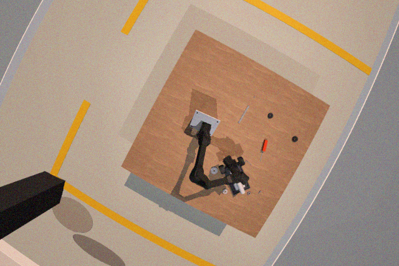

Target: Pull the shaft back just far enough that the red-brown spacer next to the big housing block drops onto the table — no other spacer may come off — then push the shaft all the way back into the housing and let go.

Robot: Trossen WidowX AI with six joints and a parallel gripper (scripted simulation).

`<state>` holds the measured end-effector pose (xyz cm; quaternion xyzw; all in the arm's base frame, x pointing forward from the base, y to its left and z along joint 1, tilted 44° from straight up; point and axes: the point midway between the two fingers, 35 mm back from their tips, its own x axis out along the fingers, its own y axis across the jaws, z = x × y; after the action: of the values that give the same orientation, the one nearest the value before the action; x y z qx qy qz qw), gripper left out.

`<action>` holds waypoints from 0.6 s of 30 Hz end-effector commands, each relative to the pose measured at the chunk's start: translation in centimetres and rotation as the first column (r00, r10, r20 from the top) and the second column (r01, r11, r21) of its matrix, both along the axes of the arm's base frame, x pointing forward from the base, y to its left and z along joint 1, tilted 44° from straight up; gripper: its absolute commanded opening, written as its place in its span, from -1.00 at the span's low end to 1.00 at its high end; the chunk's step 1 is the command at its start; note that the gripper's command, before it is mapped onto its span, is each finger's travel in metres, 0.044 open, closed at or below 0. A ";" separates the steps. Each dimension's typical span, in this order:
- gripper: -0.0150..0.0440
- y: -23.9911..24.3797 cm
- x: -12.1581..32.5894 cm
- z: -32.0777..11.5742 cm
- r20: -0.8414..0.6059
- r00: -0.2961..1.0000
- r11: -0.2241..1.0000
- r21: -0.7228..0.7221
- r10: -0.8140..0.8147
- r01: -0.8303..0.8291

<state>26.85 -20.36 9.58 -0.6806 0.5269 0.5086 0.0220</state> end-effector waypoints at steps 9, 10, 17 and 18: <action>-0.49 -0.4 0.7 0.6 0.010 1.000 1.000 -0.004 0.005 -0.005; -0.49 -0.4 0.7 0.6 0.010 1.000 1.000 -0.004 0.005 -0.005; -0.49 -0.6 0.9 0.7 0.011 1.000 1.000 -0.004 0.005 -0.005; -0.49 -0.6 0.9 0.8 0.011 1.000 1.000 -0.004 0.005 -0.005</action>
<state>27.33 -20.76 9.94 -0.6808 0.5268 0.5085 0.0224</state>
